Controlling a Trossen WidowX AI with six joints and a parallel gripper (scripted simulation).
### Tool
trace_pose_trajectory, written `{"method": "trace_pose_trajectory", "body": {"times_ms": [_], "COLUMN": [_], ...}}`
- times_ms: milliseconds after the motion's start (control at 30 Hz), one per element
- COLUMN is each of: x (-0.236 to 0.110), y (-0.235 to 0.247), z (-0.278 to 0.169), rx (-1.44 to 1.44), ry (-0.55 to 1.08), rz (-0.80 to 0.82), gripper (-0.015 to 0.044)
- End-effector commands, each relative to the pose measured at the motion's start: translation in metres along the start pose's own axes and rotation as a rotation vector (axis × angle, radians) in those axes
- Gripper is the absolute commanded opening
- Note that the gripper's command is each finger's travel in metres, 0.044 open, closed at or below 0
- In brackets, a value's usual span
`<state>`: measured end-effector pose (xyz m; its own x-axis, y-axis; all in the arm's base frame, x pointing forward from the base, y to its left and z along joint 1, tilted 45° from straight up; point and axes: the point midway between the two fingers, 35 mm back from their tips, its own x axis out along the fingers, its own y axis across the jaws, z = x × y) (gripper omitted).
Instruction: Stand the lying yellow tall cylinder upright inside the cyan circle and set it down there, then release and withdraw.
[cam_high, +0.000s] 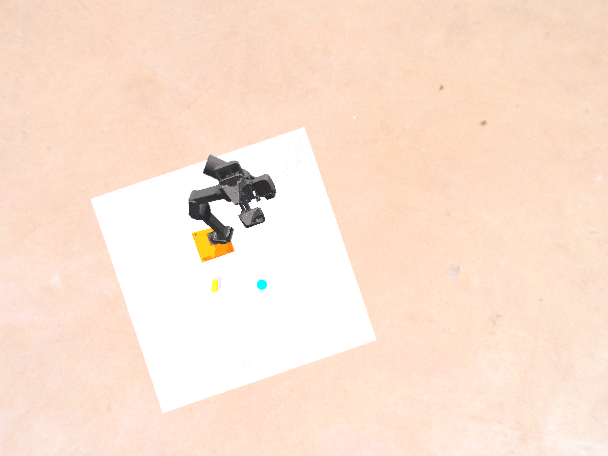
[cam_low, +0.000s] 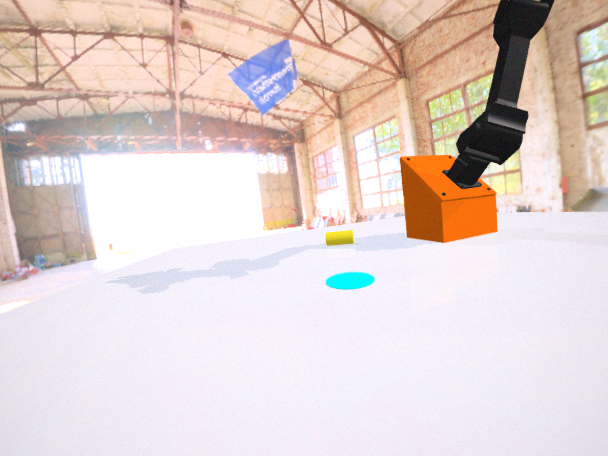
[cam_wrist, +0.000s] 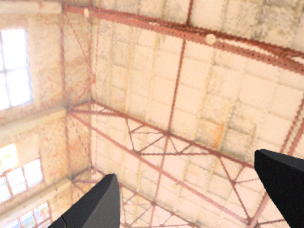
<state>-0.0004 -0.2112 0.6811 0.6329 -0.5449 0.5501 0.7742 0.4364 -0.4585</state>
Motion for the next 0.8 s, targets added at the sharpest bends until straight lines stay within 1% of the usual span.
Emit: {"method": "trace_pose_trajectory", "body": {"times_ms": [0, 200, 400, 600, 767], "x": [-0.004, -0.007, -0.005, 0.000, 0.007], "y": [0.028, 0.080, 0.147, 0.223, 0.291], "z": [0.047, 0.103, 0.144, 0.166, 0.169], "rx": [-0.083, -0.203, -0.316, -0.419, -0.495], "ry": [-0.072, -0.167, -0.250, -0.312, -0.342], "rz": [-0.013, -0.001, 0.051, 0.141, 0.243], "gripper": [0.0309, 0.0309, 0.0309, 0.0309, 0.0309]}}
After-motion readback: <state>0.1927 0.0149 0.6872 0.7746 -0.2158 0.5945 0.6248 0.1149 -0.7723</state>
